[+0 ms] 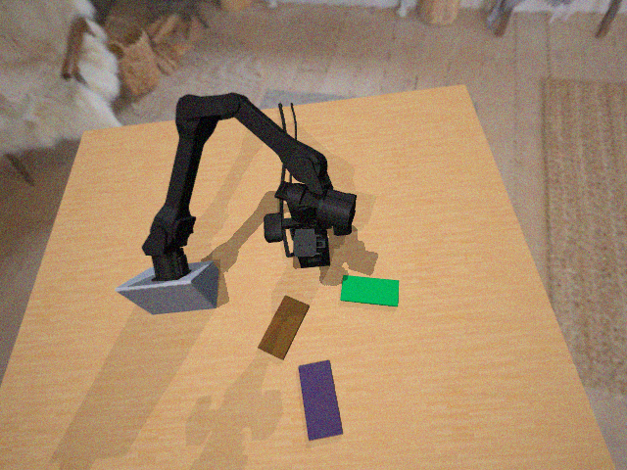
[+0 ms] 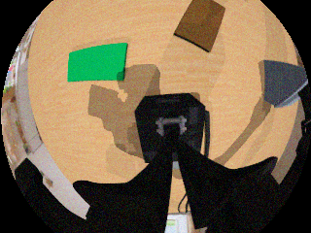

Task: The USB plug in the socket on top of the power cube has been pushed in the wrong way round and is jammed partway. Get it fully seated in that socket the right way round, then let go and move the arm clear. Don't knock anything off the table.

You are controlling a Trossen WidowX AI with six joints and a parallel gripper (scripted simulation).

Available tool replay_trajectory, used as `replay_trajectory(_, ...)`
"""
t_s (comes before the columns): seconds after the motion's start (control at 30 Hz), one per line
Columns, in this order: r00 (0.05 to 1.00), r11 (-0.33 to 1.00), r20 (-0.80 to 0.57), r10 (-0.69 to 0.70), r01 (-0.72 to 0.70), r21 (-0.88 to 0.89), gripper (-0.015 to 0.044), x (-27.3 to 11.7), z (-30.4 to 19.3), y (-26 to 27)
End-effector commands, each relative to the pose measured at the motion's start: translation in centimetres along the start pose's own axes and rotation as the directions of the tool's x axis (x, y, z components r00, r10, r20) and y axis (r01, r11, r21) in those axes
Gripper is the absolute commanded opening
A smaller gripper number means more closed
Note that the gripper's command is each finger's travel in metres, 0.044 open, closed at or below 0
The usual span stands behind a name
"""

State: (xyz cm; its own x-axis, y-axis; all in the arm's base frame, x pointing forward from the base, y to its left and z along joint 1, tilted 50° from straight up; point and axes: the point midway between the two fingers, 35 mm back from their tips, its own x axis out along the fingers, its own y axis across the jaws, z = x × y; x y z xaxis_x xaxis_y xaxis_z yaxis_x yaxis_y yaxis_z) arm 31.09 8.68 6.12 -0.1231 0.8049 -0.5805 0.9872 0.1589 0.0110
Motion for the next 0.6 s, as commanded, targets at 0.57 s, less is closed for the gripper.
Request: replay_trajectory(0.57,1.0,1.0,-0.007,0.001,-0.001,0.007,0.0,0.36,-0.03,-0.06)
